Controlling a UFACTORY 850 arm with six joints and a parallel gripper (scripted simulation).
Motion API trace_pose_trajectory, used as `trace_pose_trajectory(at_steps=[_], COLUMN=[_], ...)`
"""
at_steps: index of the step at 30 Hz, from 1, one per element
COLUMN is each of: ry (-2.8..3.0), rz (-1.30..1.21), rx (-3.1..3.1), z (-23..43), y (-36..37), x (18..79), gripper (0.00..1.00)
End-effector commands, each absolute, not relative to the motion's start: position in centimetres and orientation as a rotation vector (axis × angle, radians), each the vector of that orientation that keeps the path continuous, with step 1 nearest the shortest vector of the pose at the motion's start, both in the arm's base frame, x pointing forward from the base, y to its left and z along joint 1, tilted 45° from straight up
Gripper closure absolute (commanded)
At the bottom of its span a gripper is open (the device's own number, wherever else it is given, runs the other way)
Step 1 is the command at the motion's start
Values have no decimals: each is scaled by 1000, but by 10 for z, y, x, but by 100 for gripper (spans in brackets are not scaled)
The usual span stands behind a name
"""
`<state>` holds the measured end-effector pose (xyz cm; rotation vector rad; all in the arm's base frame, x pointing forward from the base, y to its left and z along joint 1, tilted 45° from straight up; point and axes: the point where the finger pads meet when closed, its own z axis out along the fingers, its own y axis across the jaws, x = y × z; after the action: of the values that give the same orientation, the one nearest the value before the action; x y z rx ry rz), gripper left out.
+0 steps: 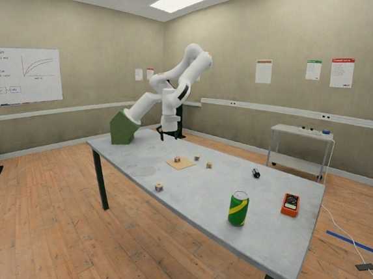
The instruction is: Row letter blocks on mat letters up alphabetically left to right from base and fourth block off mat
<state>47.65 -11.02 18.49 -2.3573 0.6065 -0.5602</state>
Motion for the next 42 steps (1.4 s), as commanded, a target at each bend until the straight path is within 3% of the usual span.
trace_pose_trajectory(at_steps=[1, 27, 42], ry=[607, 604, 591], rz=[-562, -568, -586], rx=[-2357, -2351, -2330], z=[185, 186, 165], y=[-111, -128, -272], x=[477, 495, 605], gripper=[0, 0, 0])
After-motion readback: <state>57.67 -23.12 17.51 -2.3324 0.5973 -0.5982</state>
